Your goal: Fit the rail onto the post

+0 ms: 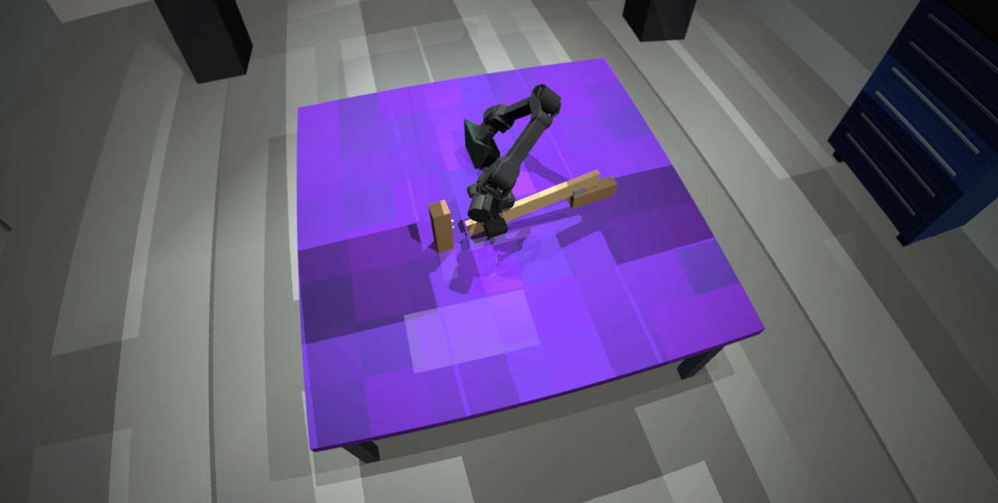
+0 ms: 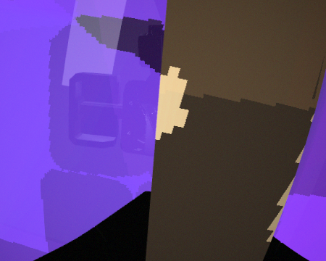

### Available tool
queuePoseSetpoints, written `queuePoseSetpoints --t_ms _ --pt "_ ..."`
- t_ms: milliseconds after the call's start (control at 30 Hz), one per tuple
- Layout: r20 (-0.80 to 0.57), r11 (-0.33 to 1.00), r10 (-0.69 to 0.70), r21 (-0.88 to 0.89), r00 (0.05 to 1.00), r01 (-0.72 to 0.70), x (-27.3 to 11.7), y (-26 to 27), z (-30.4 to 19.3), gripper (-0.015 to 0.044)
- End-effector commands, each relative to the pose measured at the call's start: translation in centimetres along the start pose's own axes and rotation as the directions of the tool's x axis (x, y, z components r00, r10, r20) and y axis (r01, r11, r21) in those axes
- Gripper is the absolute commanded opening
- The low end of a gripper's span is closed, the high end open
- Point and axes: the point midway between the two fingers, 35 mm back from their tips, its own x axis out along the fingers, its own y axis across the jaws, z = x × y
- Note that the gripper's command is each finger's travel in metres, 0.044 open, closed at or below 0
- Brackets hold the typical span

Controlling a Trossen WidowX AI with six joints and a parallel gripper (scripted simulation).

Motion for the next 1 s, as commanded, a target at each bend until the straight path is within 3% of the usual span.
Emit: queuePoseSetpoints --t_ms 0,967 --pt "0.002 1.0 -0.008 -0.002 1.0 0.008 -0.5 -0.2 -0.1 0.0" --pt "0.001 1.0 -0.008 -0.002 1.0 0.008 -1.9 -0.2 -0.1 0.0"
